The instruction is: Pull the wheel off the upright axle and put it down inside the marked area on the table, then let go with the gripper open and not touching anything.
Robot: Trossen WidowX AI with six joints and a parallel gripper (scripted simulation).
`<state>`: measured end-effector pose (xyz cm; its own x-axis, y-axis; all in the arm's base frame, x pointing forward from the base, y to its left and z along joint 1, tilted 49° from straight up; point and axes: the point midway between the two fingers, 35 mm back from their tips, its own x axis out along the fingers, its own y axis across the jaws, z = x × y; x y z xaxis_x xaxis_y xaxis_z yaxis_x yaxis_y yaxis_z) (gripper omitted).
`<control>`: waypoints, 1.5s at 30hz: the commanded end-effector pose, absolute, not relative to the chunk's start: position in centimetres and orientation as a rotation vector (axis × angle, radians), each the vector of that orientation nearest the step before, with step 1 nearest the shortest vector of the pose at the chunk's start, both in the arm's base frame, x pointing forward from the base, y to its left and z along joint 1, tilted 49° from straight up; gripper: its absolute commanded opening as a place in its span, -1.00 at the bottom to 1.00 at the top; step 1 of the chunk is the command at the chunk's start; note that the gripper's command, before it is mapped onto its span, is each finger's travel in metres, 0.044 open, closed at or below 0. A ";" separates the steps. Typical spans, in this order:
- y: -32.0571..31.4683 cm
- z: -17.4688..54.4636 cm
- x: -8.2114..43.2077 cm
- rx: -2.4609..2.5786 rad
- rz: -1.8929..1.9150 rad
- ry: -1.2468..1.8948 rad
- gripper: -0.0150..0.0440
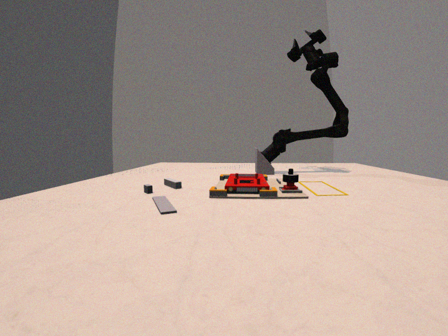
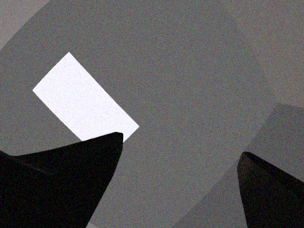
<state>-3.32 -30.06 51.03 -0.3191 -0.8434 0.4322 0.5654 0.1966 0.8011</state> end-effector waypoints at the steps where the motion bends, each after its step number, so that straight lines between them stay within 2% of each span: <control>1: -33.6 48.2 0.7 0.456 -1.421 -1.060 0.53; 13: -38.3 40.3 12.8 0.744 -1.267 -0.621 0.53; 22: -36.8 30.8 24.3 1.016 -1.071 -0.145 0.53; 34: -26.4 18.2 34.7 1.337 -0.825 0.570 0.53; 45: -11.1 10.3 37.4 1.580 -0.648 1.316 0.53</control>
<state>37.20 -16.34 12.15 0.4190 0.2529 -0.8721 0.8993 0.0175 0.4371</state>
